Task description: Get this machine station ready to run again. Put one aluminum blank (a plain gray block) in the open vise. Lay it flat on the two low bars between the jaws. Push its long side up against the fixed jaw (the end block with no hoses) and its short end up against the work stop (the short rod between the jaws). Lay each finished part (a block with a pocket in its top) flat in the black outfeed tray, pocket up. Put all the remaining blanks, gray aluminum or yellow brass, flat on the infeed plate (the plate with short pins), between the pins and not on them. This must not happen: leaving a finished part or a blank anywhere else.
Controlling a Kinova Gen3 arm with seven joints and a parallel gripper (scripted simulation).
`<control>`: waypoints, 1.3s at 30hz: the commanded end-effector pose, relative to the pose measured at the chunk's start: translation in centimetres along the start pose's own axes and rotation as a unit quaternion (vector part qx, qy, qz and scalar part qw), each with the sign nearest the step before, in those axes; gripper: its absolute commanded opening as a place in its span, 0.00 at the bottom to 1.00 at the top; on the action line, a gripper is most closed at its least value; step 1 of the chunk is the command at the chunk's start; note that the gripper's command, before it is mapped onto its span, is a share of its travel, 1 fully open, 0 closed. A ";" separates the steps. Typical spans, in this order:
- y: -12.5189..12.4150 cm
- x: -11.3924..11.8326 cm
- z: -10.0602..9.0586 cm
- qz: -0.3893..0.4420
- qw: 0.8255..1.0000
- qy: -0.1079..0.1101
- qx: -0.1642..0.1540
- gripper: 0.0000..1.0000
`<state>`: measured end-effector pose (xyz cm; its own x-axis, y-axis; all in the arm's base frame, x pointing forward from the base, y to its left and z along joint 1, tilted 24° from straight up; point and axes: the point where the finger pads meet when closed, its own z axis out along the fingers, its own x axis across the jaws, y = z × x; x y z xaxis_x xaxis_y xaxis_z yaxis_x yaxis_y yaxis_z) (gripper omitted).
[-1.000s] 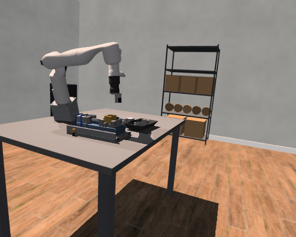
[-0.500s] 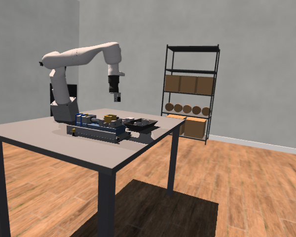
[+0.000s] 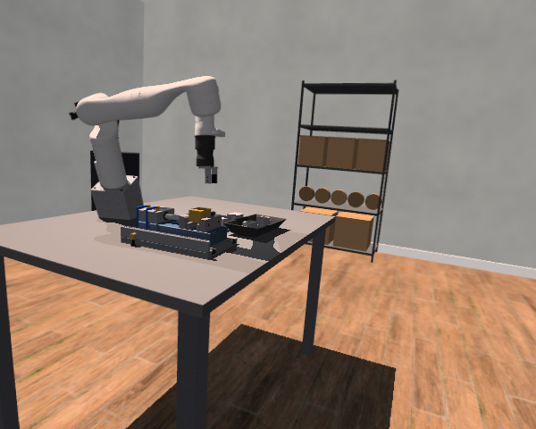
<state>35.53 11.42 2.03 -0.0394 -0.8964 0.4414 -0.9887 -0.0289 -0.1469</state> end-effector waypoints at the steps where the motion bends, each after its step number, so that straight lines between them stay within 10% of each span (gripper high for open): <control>1: 0.6 -0.5 -0.3 0.003 1.000 -0.005 -0.006 1.00; 39: 2.5 -1.5 -1.4 0.020 0.999 -0.016 -0.025 1.00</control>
<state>33.35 12.90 2.27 -0.0728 -0.9077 0.4132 -0.9918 0.0222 -0.1260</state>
